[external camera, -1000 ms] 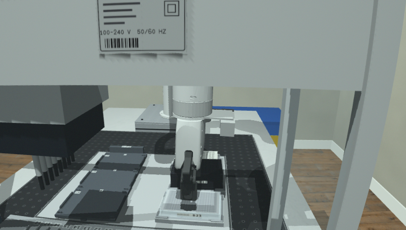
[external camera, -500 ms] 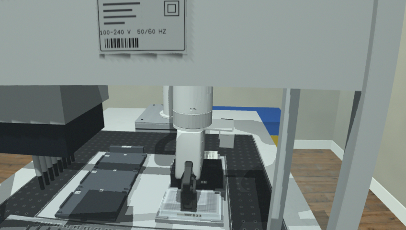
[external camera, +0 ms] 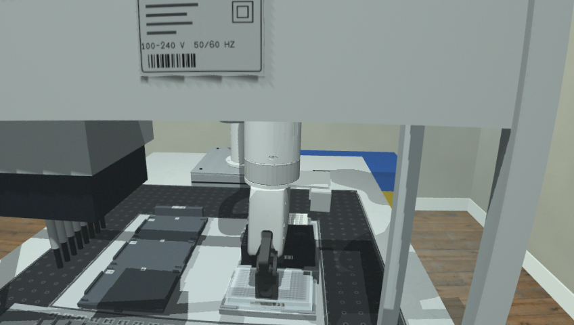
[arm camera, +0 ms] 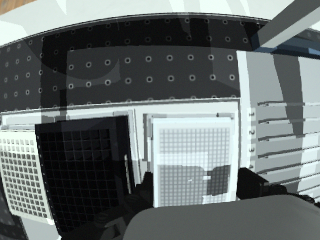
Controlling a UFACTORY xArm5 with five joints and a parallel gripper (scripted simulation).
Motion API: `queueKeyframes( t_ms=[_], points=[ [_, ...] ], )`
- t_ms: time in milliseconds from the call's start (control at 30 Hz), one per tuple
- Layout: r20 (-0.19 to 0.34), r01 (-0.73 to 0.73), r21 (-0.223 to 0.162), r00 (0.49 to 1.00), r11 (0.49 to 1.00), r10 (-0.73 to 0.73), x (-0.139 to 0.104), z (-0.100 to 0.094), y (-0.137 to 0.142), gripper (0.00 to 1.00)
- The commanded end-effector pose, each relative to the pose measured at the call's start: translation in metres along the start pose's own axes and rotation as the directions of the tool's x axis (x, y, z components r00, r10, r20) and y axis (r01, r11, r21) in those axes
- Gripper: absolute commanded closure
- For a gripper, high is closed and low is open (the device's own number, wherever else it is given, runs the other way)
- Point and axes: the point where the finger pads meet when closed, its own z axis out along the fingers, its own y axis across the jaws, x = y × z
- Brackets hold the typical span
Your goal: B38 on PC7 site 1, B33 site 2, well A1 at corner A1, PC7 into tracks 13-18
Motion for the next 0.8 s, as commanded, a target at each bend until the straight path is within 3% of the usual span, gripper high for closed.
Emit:
queueKeyframes(
  t_ms=[0, 767],
  points=[
    [-0.016, 0.0, -0.002, 1.0, 1.0, 0.0, 0.0, -0.001, 0.002, 0.0],
    [-0.016, 0.0, -0.002, 1.0, 1.0, 0.0, 0.001, 0.013, 0.002, 0.0]
  ],
)
